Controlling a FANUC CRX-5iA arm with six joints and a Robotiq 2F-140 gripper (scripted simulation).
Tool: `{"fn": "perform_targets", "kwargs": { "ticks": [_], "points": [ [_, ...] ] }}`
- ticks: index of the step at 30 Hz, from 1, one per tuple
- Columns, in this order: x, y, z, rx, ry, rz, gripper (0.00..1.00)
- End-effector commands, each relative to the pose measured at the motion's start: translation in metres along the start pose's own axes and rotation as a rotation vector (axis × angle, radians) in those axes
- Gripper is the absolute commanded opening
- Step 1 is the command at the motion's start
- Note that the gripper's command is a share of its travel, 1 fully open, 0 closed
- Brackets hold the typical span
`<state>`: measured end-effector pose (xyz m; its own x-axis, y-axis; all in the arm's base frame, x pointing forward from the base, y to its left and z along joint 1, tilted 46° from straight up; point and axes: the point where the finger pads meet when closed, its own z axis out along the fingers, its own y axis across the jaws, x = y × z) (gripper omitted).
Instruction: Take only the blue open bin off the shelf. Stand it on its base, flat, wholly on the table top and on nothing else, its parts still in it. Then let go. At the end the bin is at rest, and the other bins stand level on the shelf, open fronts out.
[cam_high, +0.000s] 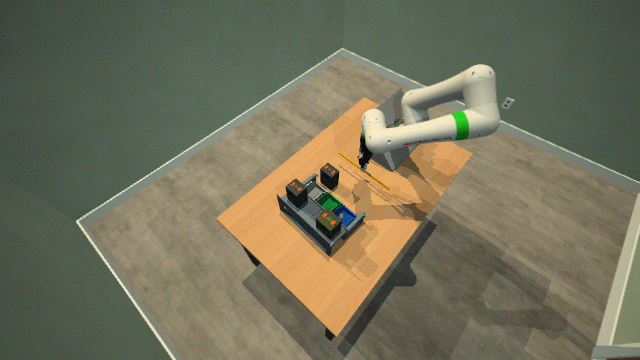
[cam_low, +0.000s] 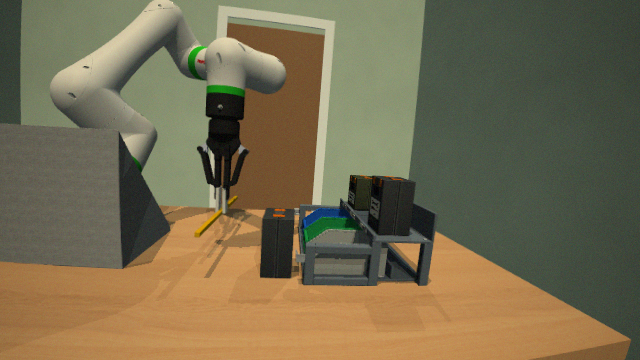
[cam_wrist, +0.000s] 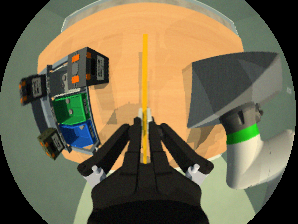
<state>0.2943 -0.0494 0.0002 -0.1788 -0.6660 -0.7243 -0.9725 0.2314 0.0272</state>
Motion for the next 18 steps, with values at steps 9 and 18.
{"fn": "perform_targets", "kwargs": {
  "ticks": [9,18],
  "points": [
    [0.000,0.000,0.020,0.000,0.000,0.000,0.00],
    [0.000,0.000,0.020,0.000,0.000,0.000,0.00]
  ]
}}
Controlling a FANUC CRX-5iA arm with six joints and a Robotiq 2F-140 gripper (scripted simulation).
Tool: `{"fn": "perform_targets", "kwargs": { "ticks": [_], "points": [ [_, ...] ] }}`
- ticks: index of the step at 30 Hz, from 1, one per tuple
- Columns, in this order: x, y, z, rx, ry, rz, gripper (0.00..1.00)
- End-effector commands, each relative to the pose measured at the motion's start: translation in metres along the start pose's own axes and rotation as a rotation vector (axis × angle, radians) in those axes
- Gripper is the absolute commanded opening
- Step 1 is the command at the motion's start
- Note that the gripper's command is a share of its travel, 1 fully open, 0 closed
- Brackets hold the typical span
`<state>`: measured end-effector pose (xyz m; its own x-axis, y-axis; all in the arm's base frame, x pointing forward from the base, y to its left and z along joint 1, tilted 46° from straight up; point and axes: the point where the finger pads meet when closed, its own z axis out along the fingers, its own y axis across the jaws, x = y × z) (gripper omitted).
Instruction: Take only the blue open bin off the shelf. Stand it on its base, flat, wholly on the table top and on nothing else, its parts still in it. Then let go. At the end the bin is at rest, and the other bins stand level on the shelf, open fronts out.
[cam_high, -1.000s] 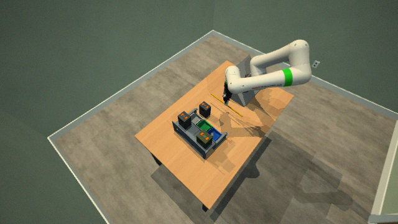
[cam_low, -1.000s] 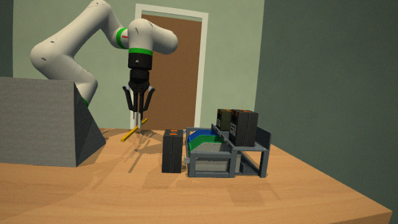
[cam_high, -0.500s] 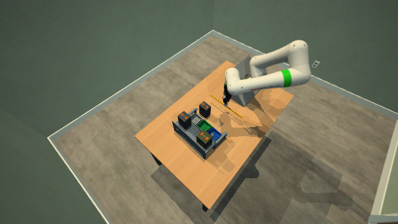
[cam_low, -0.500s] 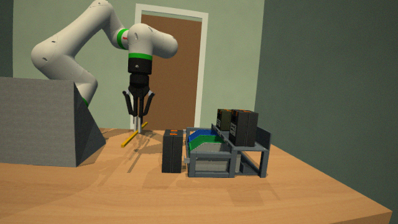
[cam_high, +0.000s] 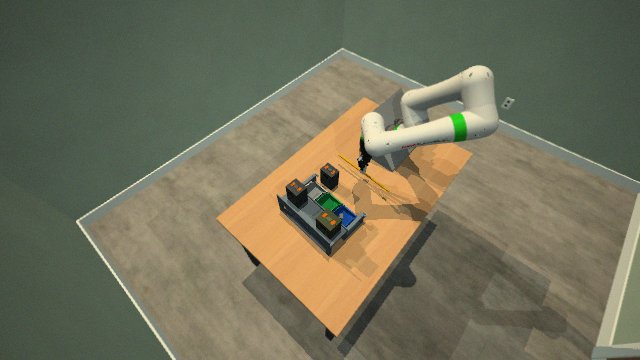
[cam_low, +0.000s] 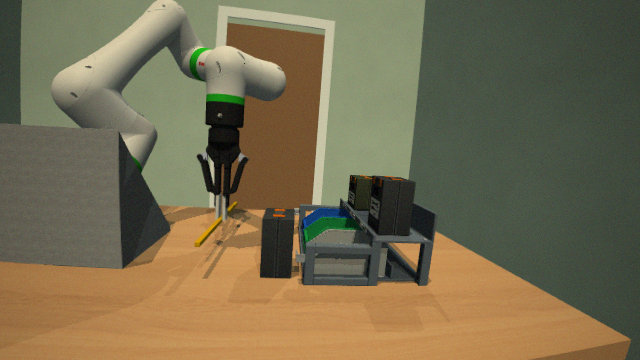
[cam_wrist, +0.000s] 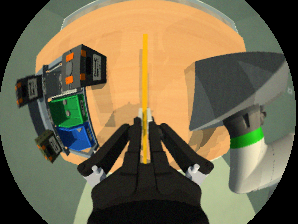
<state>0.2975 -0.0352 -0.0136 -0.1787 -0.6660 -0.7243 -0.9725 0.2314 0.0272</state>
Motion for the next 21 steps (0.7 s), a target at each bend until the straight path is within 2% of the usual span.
{"fn": "perform_targets", "kwargs": {
  "ticks": [1,7,19,21],
  "points": [
    [0.000,0.000,0.000,0.000,0.000,0.000,0.00],
    [0.000,0.000,0.020,0.000,0.000,0.000,0.00],
    [0.000,0.000,0.020,0.000,0.000,0.000,0.00],
    [0.000,0.000,0.028,0.000,0.000,0.000,0.00]
  ]
}}
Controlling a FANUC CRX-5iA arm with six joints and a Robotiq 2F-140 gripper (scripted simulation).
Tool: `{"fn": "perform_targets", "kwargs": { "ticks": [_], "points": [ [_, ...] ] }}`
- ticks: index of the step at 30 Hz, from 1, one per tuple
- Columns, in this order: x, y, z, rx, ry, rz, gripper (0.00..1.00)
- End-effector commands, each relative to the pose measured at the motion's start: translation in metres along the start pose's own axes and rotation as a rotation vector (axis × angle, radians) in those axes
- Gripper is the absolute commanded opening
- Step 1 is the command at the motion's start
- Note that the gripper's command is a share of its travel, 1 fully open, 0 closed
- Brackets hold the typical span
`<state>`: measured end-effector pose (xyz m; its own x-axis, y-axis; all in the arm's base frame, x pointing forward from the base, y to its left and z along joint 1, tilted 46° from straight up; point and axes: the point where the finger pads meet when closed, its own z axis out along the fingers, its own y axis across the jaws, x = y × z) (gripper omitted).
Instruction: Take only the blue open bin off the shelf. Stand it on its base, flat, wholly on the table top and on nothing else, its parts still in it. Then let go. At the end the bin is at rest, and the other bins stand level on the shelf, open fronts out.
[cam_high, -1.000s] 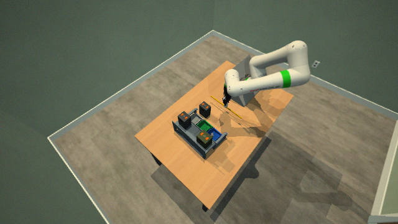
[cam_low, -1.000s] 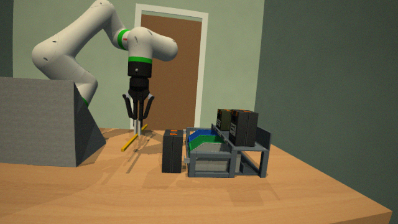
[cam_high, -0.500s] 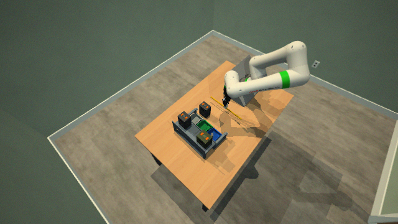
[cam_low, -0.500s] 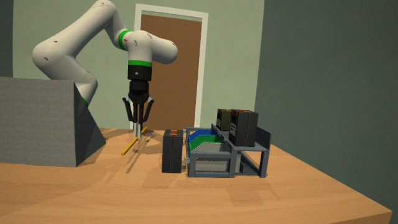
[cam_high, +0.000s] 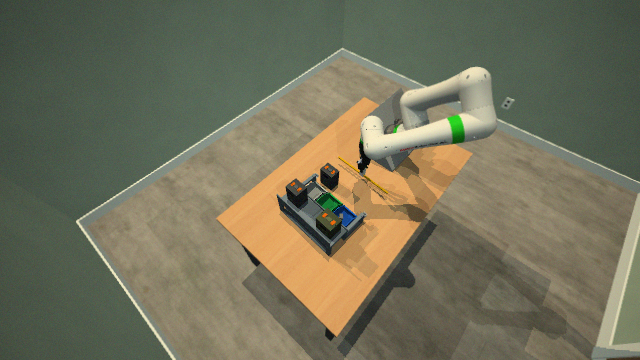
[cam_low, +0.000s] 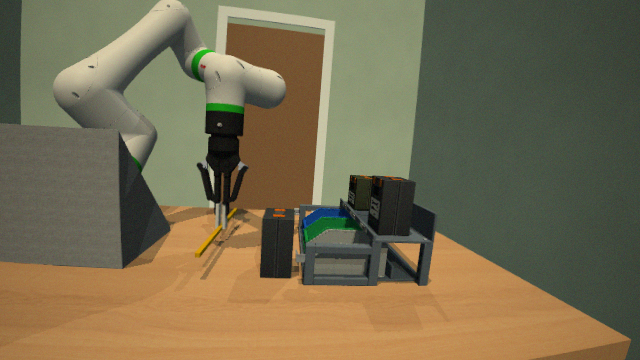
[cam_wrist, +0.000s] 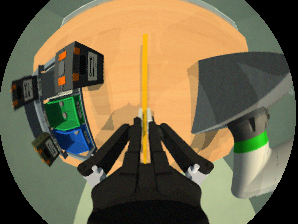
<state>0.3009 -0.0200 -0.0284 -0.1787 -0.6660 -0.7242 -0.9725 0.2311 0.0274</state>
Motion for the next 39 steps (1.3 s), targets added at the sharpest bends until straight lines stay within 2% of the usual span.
{"fn": "perform_targets", "kwargs": {
  "ticks": [1,3,15,20,32,39],
  "points": [
    [0.000,0.000,0.010,0.001,0.000,0.000,0.00],
    [0.000,0.000,0.018,0.001,0.000,0.000,0.00],
    [0.000,0.000,0.018,0.001,0.000,0.000,0.00],
    [0.000,-0.001,0.038,0.001,0.000,0.000,0.00],
    [0.000,-0.001,0.038,0.001,0.000,0.000,0.00],
    [0.000,-0.001,0.047,0.001,0.000,0.000,0.00]
  ]
}}
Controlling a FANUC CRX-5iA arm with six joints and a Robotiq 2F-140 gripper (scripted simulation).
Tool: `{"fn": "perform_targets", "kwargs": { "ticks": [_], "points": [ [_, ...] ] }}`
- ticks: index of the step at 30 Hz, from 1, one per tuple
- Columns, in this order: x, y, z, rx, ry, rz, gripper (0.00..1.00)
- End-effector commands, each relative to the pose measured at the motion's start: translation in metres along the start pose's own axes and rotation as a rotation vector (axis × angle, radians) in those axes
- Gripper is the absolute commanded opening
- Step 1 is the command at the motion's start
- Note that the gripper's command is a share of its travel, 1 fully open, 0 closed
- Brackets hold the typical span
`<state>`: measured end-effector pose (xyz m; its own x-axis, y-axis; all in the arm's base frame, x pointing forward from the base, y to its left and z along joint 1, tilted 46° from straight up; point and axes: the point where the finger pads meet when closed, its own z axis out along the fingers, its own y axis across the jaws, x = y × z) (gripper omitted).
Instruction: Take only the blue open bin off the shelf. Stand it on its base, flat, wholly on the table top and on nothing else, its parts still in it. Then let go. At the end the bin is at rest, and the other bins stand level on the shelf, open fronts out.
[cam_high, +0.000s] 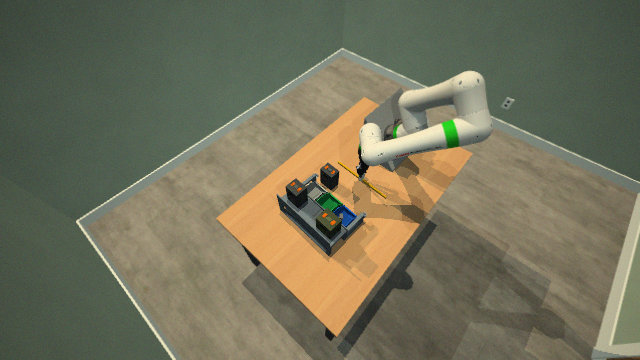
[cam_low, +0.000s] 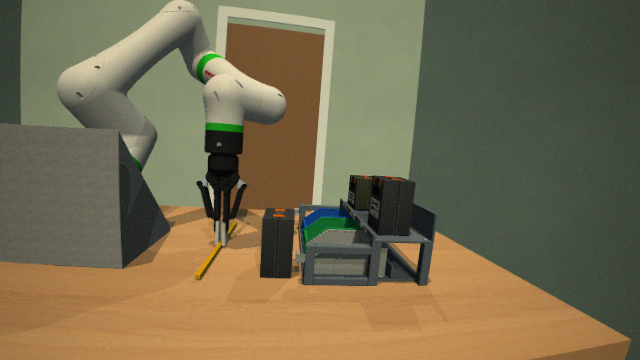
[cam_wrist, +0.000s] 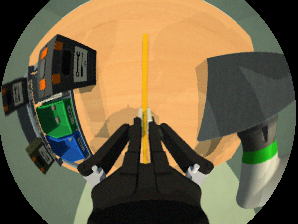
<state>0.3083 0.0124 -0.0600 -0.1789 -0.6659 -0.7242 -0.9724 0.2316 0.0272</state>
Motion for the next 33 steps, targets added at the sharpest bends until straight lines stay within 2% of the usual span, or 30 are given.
{"fn": "perform_targets", "kwargs": {
  "ticks": [1,10,11,33],
  "points": [
    [0.0002,-0.0001,0.0012,0.000,0.000,0.000,0.00],
    [0.0002,-0.0001,0.0012,0.000,0.000,0.000,0.00],
    [0.0002,-0.0001,0.0012,0.000,0.000,0.000,0.57],
    [0.0002,-0.0001,0.0012,0.000,0.000,0.000,0.57]
  ]
}}
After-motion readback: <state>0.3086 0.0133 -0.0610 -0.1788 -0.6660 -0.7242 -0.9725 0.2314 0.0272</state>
